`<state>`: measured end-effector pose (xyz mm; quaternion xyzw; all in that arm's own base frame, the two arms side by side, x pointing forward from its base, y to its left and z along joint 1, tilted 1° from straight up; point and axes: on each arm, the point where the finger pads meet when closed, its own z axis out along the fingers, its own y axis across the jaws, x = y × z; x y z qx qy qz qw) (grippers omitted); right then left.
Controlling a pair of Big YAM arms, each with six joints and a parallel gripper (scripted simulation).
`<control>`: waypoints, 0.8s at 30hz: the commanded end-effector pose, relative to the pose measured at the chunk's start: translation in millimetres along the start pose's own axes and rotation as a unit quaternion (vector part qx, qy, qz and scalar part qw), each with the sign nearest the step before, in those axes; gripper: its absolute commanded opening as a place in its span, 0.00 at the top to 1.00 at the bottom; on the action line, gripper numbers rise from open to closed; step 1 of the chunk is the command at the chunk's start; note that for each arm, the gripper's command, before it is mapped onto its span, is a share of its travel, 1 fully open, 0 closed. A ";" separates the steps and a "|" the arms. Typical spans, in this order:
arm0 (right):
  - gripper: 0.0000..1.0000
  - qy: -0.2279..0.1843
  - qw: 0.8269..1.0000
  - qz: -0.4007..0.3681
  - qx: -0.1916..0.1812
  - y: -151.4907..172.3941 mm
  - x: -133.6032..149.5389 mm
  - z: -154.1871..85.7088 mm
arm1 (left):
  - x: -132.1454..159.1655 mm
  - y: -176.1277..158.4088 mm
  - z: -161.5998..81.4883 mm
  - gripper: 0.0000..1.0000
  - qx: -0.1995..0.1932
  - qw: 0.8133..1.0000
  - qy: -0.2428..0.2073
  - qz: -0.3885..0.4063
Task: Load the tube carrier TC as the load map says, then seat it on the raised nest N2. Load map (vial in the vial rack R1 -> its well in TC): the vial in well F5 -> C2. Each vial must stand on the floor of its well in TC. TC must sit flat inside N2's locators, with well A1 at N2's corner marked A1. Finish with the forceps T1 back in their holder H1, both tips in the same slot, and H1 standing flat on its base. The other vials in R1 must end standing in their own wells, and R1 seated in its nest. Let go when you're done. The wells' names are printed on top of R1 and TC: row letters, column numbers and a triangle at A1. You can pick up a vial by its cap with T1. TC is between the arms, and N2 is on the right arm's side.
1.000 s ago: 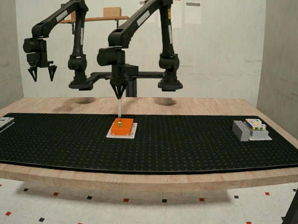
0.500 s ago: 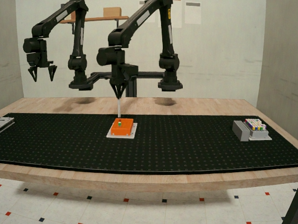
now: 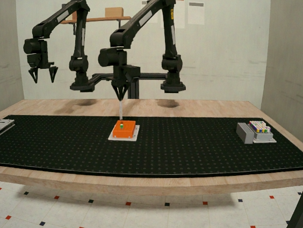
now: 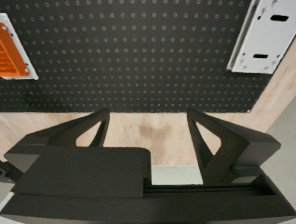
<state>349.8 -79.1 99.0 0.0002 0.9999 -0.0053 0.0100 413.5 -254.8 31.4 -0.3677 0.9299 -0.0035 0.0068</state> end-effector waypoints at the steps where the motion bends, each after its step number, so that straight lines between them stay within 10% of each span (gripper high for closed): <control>1: 0.00 0.007 1.000 -0.004 -0.002 0.2 -0.6 -0.4 | 3.6 -16.4 -10.3 0.93 0.022 1.000 -0.005 0.003; 24: 0.00 0.007 1.000 -0.004 -0.002 0.2 -0.6 -0.4 | 6.2 -6.1 3.2 0.93 0.010 1.000 -0.002 0.003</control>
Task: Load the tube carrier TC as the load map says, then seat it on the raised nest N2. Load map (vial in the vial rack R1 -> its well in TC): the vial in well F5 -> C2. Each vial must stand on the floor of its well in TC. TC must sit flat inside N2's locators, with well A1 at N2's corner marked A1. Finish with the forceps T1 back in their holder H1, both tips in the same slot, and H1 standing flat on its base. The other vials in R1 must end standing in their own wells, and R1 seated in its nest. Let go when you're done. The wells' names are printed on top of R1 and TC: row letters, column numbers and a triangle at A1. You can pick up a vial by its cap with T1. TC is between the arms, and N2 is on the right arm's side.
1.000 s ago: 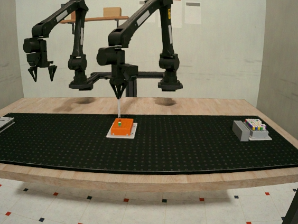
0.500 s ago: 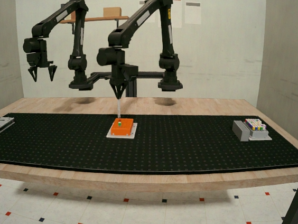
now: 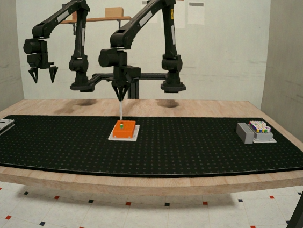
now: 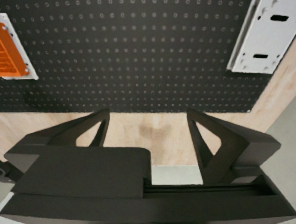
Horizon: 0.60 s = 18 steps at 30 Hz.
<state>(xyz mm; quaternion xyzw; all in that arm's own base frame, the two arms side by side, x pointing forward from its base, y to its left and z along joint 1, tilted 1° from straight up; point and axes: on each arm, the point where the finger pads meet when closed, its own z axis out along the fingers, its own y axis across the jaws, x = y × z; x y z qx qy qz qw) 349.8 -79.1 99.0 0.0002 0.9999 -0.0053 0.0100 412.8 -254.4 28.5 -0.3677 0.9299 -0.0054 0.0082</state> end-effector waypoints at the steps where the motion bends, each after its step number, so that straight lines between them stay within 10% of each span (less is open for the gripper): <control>1: 0.00 0.007 1.000 -0.004 -0.002 0.2 -0.6 -0.4 | 6.6 -4.4 2.4 0.93 0.004 1.000 0.000 0.003; 18: 0.00 0.007 1.000 -0.004 -0.002 0.2 -0.6 -0.4 | 6.5 -4.7 6.6 0.93 0.003 1.000 0.000 0.003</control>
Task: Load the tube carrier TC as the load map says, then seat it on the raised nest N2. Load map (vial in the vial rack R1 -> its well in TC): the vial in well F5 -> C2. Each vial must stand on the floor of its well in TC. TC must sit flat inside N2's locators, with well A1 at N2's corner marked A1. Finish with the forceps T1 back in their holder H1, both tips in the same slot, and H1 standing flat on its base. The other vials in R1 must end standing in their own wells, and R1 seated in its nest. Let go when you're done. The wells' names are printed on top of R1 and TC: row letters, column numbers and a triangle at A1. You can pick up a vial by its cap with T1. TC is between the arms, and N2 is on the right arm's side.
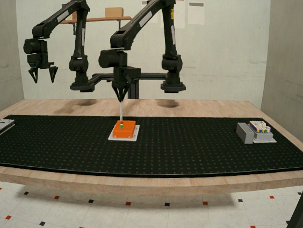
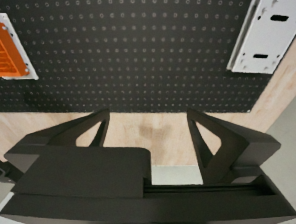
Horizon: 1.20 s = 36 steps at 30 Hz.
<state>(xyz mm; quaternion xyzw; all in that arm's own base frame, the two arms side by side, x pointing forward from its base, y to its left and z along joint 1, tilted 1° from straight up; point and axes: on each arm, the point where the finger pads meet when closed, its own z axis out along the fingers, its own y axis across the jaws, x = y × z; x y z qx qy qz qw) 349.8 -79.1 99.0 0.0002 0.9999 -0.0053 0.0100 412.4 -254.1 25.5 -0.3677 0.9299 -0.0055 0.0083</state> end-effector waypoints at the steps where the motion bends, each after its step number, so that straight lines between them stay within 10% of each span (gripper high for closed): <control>1: 0.00 0.007 1.000 -0.004 -0.002 0.2 -0.6 -0.4 | 6.8 -3.3 5.1 0.93 0.001 1.000 0.001 0.003; 36: 0.00 0.007 1.000 -0.004 -0.002 0.2 -0.6 -0.4 | 5.0 -5.3 10.1 0.93 0.003 1.000 0.000 0.004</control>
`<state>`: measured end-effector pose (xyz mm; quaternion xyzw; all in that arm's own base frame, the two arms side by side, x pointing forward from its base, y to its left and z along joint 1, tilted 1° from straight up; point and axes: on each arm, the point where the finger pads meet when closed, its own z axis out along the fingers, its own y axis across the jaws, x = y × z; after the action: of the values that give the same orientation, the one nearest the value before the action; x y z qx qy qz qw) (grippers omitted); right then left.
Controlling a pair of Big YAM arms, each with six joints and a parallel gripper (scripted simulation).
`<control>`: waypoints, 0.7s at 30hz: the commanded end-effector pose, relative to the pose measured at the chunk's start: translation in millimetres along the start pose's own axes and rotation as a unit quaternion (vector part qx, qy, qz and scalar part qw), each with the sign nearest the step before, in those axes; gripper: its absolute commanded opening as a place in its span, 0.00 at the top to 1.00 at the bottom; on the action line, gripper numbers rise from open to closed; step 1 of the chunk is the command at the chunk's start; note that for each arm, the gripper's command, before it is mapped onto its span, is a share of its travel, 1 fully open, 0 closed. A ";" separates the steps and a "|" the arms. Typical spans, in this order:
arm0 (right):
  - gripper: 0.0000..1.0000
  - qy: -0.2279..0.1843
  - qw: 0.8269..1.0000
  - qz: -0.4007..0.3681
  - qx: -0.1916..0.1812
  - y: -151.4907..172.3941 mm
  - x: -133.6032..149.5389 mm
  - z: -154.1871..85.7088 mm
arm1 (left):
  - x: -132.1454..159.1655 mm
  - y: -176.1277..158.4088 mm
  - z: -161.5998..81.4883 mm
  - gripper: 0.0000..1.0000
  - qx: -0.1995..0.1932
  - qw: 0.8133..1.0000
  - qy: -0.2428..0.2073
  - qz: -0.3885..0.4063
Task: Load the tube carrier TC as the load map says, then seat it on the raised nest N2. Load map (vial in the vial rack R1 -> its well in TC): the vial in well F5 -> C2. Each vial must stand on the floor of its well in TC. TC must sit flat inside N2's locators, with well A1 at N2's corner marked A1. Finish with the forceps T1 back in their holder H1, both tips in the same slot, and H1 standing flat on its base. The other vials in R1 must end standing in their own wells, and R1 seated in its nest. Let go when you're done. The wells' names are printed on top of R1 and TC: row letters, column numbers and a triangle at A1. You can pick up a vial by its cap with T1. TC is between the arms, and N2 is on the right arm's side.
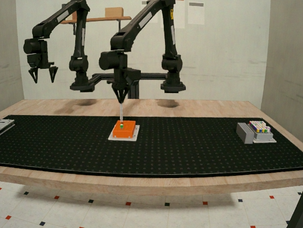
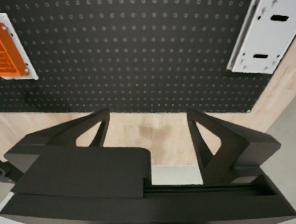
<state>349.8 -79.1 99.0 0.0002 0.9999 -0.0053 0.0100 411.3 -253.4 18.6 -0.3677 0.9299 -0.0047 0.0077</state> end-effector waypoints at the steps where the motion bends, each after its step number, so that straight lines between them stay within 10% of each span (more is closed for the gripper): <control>1: 0.00 0.007 1.000 -0.004 -0.002 0.2 -0.6 -0.4 | 4.6 -6.8 3.3 0.93 0.004 1.000 0.000 0.004; 21: 0.00 0.007 1.000 -0.004 -0.002 0.2 -0.6 -0.4 | 4.0 -4.6 7.6 0.93 0.003 1.000 0.000 0.004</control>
<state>349.8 -79.1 99.0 0.0002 0.9999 -0.0053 0.0100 411.3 -253.4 15.6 -0.3677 0.9299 -0.0054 0.0082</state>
